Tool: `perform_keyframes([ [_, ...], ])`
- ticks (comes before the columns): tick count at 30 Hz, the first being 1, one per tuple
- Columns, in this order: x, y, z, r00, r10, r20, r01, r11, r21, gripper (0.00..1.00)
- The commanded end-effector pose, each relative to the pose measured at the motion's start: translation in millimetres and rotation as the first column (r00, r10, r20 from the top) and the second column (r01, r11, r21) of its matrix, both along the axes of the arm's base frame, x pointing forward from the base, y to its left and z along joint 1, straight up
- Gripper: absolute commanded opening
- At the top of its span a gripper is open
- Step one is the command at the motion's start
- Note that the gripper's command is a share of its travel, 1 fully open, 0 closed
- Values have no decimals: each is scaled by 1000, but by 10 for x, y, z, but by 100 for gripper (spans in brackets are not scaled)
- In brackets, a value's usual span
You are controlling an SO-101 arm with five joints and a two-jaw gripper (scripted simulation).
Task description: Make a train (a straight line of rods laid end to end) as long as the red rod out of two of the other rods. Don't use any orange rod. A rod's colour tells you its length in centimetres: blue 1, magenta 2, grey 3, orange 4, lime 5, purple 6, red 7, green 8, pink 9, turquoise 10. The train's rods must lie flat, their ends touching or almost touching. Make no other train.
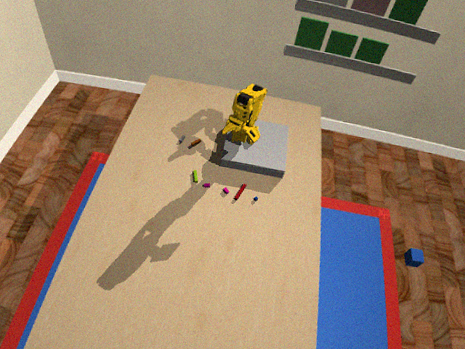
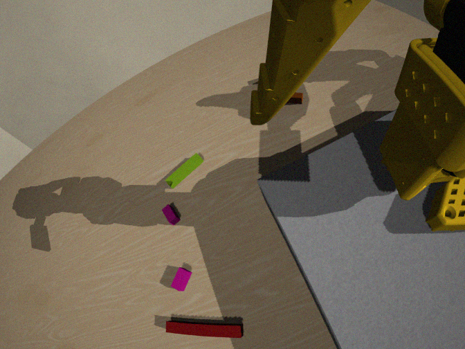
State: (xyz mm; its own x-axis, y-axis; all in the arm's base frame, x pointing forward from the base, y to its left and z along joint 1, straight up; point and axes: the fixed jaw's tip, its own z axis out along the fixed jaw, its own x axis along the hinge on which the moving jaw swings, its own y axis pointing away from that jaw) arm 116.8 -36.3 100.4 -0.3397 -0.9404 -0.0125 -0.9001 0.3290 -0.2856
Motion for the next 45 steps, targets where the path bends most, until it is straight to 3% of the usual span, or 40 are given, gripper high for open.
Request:
perform_keyframes([
  [1,-7,-13,-19,1000,-4,-9,4,1000,2,100],
  [28,-16,-40,-19,1000,-27,-9,27,1000,2,100],
  [38,-86,-202,-19,985,-171,-9,171,985,2,100],
  [45,-232,-420,-19,926,-377,-9,377,926,2,100],
])
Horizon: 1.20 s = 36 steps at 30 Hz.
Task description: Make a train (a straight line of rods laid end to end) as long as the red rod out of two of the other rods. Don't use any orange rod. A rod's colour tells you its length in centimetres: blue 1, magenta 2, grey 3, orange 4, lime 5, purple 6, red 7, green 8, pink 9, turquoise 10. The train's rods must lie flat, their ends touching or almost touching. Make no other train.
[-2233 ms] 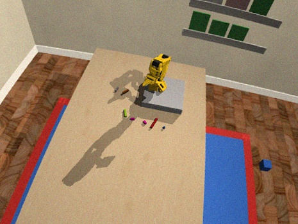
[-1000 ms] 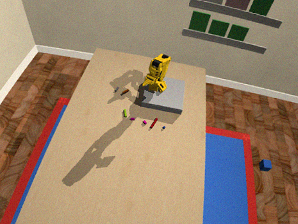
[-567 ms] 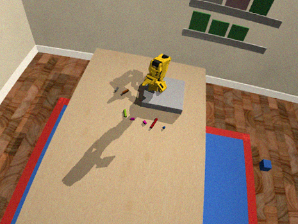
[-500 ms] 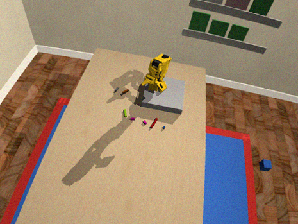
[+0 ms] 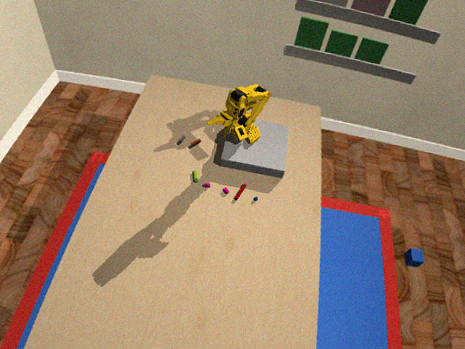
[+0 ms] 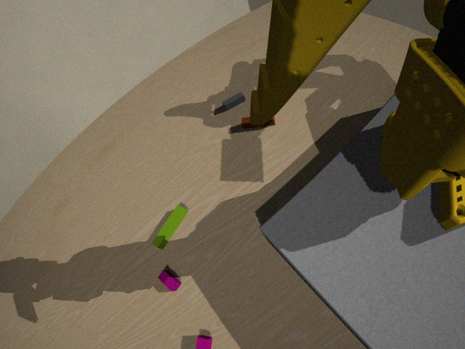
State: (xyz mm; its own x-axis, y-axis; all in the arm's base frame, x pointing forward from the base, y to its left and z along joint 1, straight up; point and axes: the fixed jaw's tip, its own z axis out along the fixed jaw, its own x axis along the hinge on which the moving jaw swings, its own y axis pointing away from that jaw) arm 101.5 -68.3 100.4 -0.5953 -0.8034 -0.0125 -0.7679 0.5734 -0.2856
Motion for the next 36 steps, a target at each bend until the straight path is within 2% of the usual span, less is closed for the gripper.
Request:
perform_keyframes([
  [1,-105,-131,-19,992,-129,-8,129,992,4,100],
  [8,-300,-307,-19,941,-338,-8,338,941,4,100],
  [18,-450,-399,-19,883,-470,-8,470,883,4,100],
  [36,-475,-417,-13,871,-491,-5,491,871,2,100],
])
